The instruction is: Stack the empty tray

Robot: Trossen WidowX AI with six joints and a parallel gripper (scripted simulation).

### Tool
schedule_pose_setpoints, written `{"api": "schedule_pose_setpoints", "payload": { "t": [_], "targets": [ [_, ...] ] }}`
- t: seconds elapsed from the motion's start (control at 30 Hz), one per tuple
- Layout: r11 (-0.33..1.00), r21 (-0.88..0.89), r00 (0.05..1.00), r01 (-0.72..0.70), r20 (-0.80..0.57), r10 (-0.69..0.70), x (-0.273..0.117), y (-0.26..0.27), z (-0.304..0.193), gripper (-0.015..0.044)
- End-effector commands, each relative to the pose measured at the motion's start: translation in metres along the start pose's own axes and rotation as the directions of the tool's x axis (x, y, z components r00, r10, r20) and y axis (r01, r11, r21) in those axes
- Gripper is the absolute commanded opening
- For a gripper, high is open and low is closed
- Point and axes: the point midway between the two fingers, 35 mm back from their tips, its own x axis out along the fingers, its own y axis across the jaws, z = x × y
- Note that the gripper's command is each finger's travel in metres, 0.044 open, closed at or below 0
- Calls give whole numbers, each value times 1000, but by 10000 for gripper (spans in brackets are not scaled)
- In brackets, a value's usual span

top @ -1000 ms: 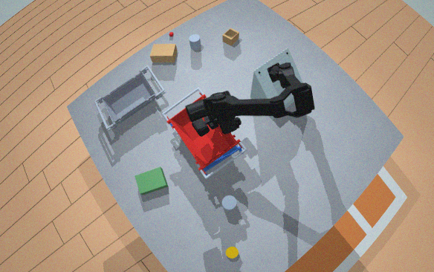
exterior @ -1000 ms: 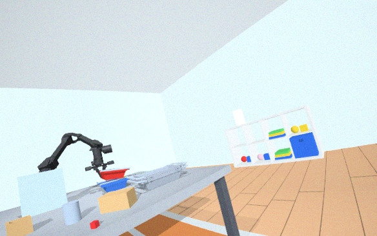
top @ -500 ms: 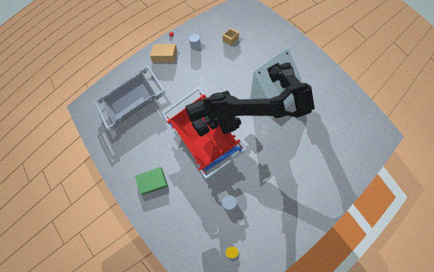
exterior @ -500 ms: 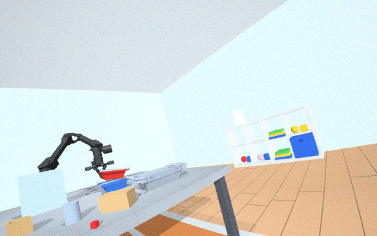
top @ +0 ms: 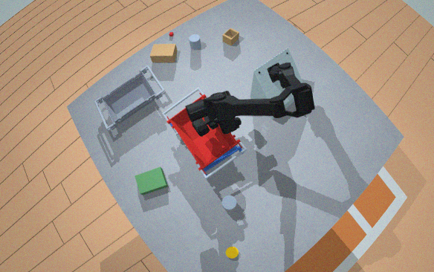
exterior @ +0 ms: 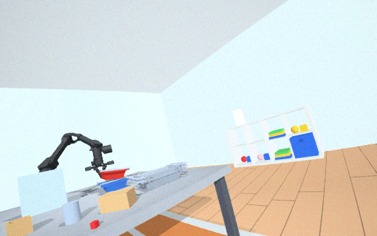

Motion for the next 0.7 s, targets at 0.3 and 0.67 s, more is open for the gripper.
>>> {"api": "schedule_pose_setpoints", "payload": {
  "t": [0.3,0.67],
  "targets": [
    [1000,8,1000,-29,1,29,14,8,1,0],
    [1000,8,1000,-29,1,29,14,8,1,0]
  ]
}}
